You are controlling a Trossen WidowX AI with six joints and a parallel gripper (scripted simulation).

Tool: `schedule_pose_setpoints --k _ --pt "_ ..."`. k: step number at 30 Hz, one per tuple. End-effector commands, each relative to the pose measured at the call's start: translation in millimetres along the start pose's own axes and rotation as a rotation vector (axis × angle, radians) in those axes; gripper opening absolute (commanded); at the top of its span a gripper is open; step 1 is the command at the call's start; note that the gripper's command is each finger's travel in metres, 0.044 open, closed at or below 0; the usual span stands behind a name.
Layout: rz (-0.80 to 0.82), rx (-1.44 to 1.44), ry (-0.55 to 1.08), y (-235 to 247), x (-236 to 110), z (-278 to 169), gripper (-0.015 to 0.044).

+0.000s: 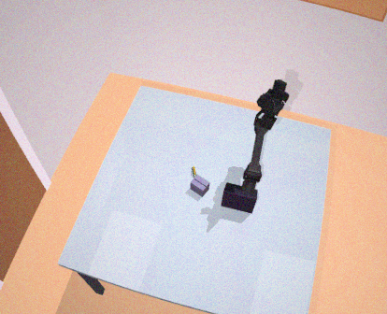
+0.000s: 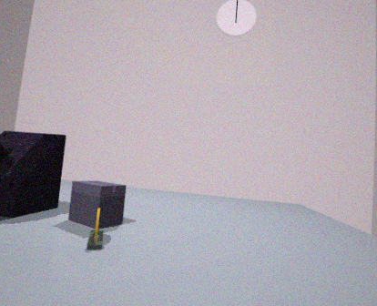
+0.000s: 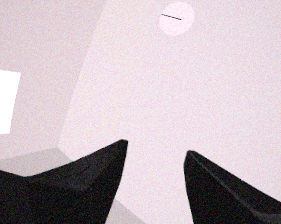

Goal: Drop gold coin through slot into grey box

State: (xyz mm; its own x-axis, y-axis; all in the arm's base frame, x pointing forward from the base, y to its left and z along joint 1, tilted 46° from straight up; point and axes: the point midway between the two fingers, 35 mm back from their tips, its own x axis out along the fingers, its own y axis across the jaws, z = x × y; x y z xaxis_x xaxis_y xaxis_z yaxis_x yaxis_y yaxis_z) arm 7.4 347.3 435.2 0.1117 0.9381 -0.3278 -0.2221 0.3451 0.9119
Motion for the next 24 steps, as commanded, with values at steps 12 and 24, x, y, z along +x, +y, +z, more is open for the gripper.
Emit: schedule_pose_setpoints --k 12,24 --pt "-0.566 0.117 -0.446 -168 40 156 0.0161" --pt "-1.116 0.349 -0.741 -333 -33 243 0.0161"
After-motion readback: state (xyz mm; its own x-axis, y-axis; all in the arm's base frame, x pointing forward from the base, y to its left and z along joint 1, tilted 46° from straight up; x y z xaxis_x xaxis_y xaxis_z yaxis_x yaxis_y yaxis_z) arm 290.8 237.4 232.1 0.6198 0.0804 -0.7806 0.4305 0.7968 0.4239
